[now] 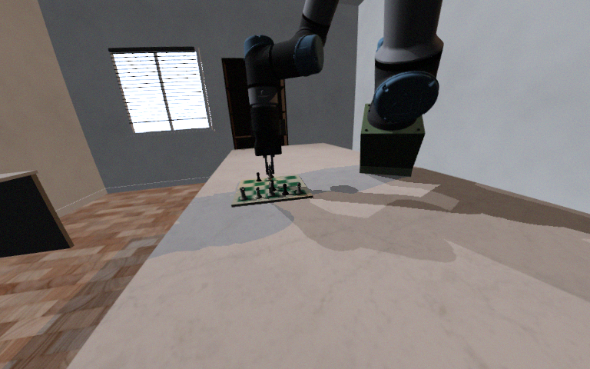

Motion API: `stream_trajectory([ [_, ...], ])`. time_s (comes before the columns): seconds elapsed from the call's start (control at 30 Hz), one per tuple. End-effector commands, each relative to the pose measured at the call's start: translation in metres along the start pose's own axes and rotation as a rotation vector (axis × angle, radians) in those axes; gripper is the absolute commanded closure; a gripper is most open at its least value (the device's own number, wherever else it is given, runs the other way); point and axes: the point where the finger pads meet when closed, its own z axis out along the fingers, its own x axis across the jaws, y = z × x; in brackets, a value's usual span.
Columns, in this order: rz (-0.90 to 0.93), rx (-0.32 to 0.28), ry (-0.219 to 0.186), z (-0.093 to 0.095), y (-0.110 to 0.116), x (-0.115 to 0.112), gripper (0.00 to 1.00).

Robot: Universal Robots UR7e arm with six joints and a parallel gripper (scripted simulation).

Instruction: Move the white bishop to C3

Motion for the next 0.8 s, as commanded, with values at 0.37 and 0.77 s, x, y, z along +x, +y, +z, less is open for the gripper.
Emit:
stream_trajectory([
  [0.37,0.0,0.0,-0.001,0.025,0.0,-0.001,1.0],
  [0.77,0.0,0.0,-0.001,0.025,0.0,-0.001,1.0],
])
